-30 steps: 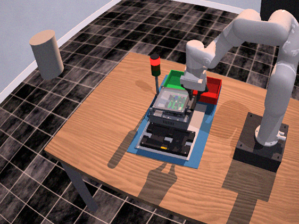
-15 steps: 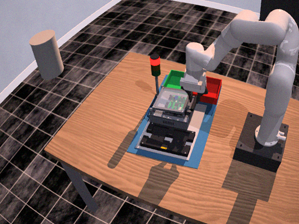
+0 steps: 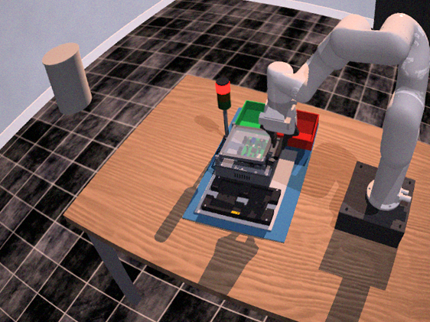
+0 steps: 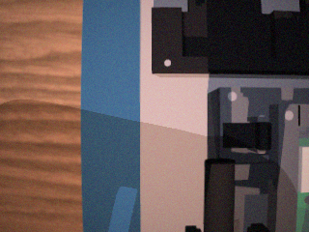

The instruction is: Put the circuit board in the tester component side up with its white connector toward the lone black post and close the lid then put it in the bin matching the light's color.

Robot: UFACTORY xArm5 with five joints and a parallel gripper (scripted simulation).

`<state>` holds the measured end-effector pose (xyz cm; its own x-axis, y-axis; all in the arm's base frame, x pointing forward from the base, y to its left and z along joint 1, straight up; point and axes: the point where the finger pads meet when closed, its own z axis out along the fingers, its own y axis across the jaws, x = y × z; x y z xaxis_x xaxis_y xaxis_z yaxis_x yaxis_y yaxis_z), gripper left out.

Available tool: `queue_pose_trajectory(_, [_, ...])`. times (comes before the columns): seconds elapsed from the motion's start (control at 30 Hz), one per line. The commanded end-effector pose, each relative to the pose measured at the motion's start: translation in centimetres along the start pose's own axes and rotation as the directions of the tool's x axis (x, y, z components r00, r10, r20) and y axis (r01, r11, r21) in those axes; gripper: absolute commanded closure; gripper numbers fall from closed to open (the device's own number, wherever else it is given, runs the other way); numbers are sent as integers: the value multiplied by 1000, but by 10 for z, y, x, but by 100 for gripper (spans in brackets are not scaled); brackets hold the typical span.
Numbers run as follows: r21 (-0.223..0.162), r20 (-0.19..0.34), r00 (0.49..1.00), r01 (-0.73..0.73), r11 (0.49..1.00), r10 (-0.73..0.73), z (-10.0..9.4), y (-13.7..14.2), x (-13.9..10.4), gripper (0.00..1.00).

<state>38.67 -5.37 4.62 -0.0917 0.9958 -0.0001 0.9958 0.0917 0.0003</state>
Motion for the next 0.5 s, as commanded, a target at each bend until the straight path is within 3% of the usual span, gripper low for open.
queue_pose_trajectory(0.0, [-3,1,1000,0,1000,0,6,1,0,72])
queue_pose_trajectory(0.47, [-3,1,1000,0,1000,0,23,1,0,72])
